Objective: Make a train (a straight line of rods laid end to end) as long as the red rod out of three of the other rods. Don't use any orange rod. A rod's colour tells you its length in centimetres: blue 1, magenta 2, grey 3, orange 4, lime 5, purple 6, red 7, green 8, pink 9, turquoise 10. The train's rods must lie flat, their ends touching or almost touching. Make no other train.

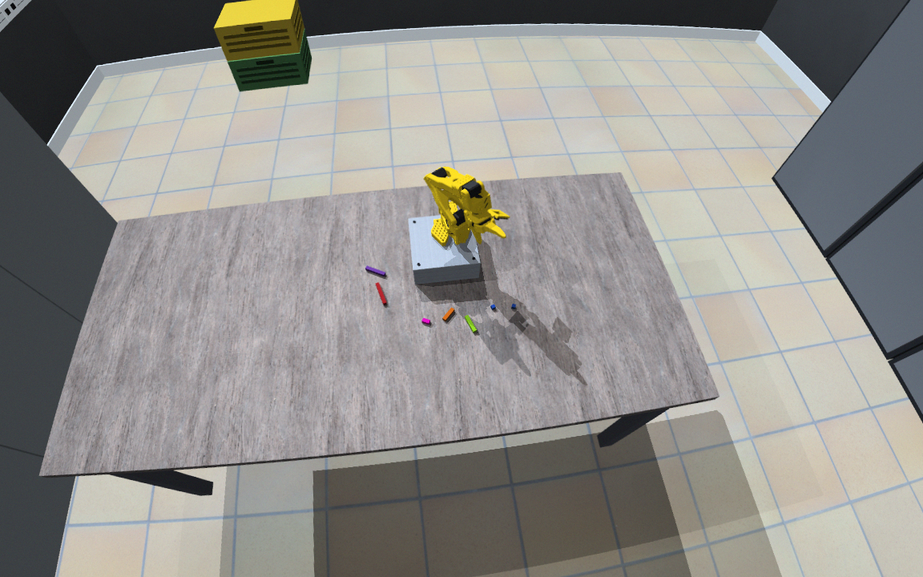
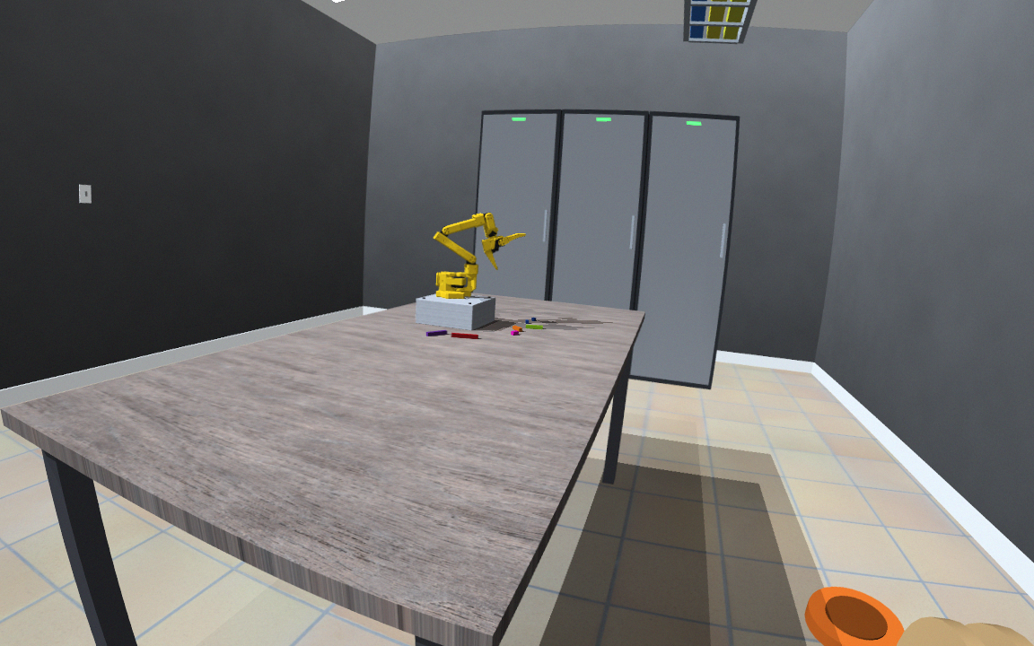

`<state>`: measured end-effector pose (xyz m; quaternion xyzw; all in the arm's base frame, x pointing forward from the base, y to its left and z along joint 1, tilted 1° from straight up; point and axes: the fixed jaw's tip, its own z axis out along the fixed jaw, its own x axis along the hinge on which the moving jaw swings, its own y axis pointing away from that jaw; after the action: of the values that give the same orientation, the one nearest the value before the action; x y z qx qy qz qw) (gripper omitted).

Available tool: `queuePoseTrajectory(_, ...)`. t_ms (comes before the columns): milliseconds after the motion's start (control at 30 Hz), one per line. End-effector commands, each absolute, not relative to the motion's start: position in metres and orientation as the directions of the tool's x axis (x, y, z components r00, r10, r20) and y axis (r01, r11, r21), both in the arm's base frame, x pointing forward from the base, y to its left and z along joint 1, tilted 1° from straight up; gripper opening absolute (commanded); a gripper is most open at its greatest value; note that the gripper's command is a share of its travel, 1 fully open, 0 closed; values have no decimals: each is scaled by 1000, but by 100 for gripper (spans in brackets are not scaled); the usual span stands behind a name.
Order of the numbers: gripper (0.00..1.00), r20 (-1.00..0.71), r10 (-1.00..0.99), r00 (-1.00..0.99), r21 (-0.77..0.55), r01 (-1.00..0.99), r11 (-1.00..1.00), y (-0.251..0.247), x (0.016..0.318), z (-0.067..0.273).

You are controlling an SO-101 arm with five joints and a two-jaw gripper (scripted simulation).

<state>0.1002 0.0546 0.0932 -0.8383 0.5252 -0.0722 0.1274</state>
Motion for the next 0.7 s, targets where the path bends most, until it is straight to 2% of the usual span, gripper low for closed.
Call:
queuePoseTrajectory(0, 100, -11, -901, 433, -269, -869, -415, 52, 98, 91)
queuePoseTrajectory(667, 100, -11, -919, 394, -269, -886, -377, 48, 100, 91)
